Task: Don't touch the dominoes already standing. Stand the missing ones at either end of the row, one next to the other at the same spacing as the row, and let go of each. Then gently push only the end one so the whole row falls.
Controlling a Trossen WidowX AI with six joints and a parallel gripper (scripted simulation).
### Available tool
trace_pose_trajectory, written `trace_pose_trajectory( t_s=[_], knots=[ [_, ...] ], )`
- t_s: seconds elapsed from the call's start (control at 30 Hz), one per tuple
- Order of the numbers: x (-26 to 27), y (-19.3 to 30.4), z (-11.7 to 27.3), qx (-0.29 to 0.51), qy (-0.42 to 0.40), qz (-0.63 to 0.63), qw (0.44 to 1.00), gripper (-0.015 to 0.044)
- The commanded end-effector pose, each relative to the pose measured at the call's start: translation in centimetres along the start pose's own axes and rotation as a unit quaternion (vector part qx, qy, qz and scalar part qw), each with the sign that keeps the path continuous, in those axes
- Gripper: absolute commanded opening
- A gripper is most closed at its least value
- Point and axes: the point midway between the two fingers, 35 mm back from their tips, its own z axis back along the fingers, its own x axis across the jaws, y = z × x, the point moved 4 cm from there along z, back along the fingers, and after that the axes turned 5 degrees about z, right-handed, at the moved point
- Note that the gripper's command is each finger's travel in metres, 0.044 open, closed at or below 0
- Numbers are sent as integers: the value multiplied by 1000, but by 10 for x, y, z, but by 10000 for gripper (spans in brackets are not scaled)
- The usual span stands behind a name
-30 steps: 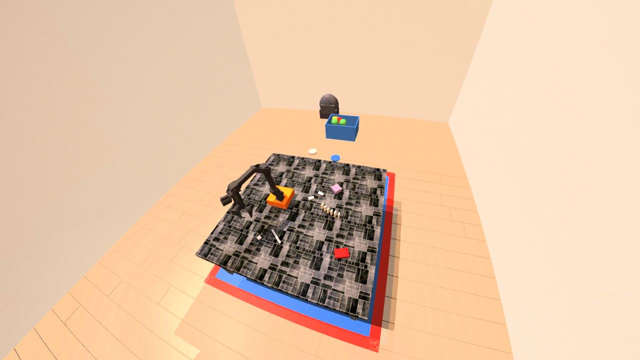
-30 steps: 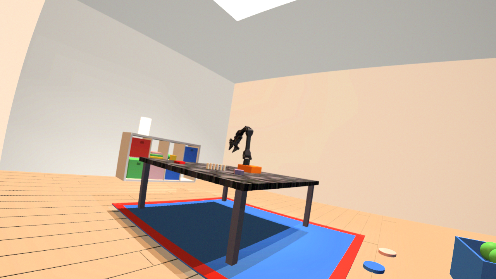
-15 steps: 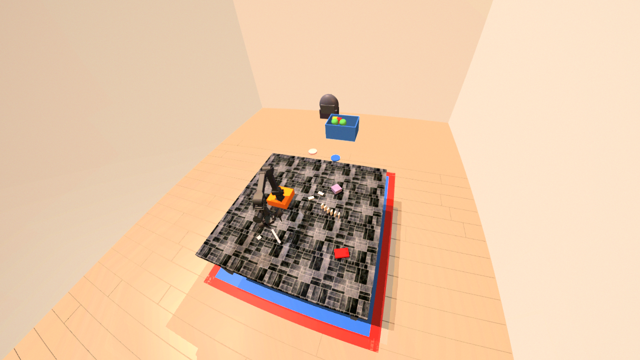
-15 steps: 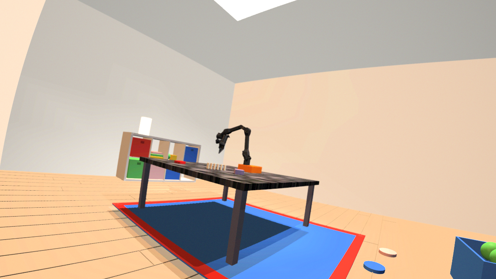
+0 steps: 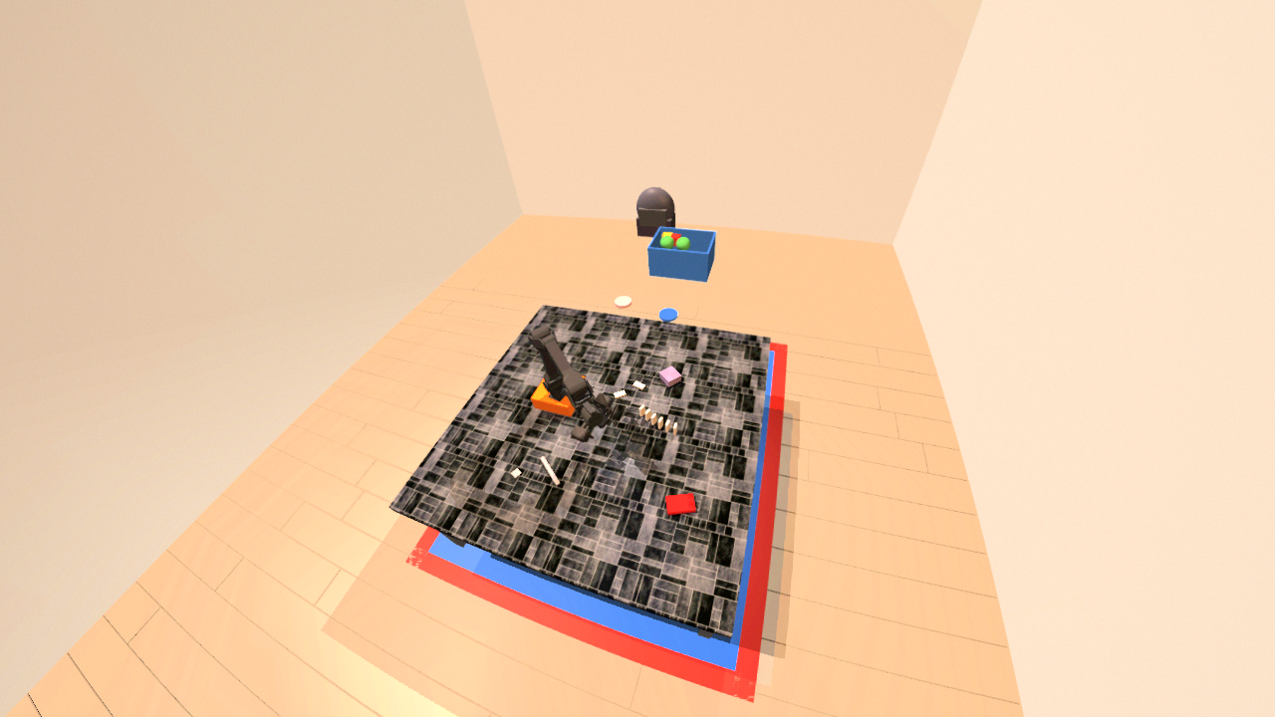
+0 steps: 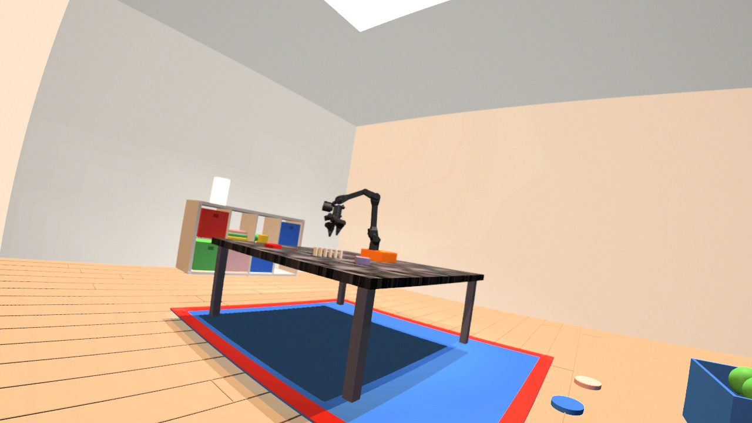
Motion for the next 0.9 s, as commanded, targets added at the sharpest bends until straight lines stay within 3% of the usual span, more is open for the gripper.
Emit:
trace_pose_trajectory(
  t_s=[0.0, 0.3, 0.6, 0.87],
  knots=[
    [50, -8, -18, 27, 1, 76, 997, 440],
    [160, 6, -50, 68, -4, 246, 967, 440],
    [261, 57, -72, 94, 21, 428, 899, 440],
    [268, 68, -76, 96, 26, 457, 884, 440]
  ],
)
